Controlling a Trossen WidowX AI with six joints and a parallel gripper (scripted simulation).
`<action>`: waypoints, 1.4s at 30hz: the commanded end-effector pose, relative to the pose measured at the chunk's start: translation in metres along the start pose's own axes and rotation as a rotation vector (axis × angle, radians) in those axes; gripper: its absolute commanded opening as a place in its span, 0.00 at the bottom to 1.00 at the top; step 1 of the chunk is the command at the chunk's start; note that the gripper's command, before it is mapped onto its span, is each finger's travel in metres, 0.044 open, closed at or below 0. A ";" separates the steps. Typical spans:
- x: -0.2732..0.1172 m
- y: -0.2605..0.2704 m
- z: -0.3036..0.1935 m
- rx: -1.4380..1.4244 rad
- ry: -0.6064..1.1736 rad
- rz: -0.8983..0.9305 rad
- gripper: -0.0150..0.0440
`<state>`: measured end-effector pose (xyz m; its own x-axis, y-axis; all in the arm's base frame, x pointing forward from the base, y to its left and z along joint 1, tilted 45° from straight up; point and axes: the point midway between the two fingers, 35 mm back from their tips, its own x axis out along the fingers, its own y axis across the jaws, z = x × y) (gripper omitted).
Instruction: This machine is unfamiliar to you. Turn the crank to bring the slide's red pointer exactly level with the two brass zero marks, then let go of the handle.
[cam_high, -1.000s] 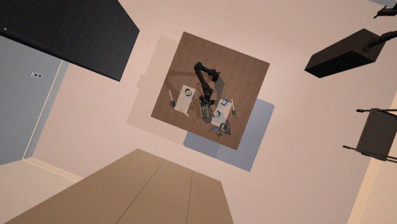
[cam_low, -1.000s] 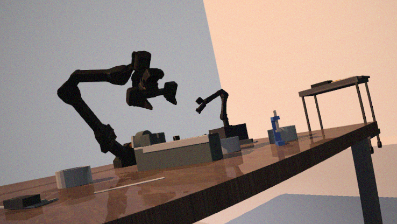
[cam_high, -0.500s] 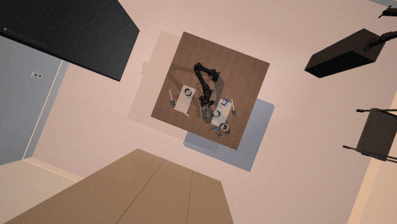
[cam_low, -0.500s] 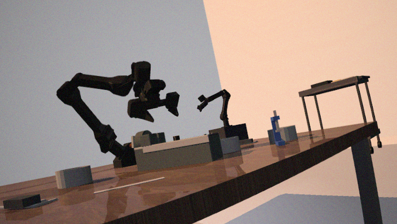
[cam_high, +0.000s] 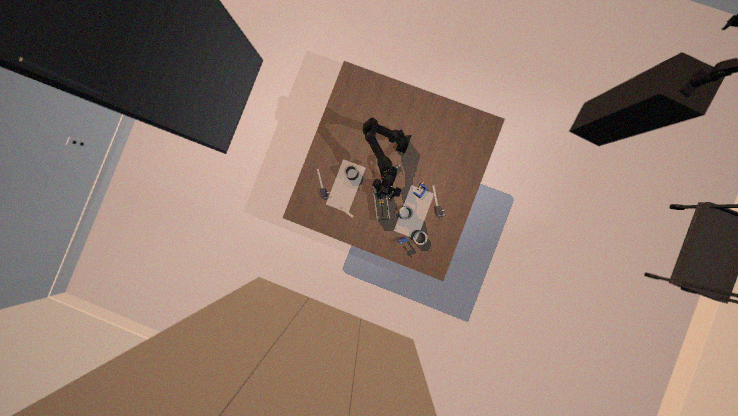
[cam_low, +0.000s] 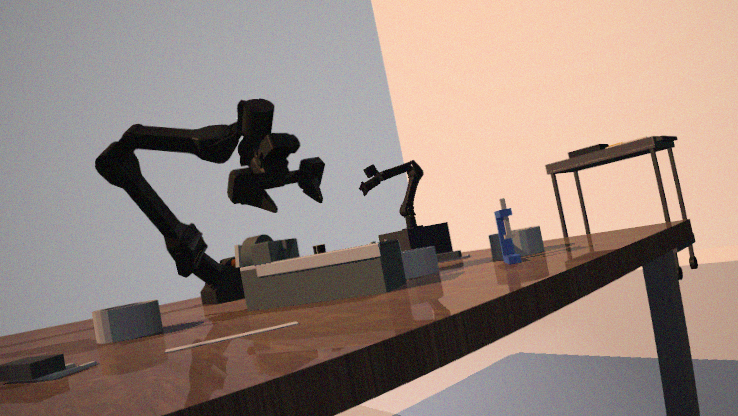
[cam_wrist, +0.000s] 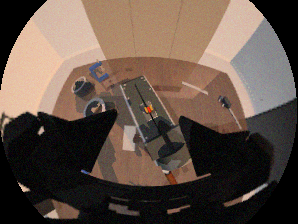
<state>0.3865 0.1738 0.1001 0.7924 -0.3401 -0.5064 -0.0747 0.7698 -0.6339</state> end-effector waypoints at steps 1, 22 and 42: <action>-0.017 0.001 0.018 0.011 -0.011 -0.002 1.00; -0.066 -0.035 -0.012 -0.252 0.013 0.171 1.00; -0.103 -0.064 -0.064 -0.452 0.004 0.322 1.00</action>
<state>0.2722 0.1288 0.1598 0.6892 -0.1320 -0.7125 -0.5565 0.5332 -0.6371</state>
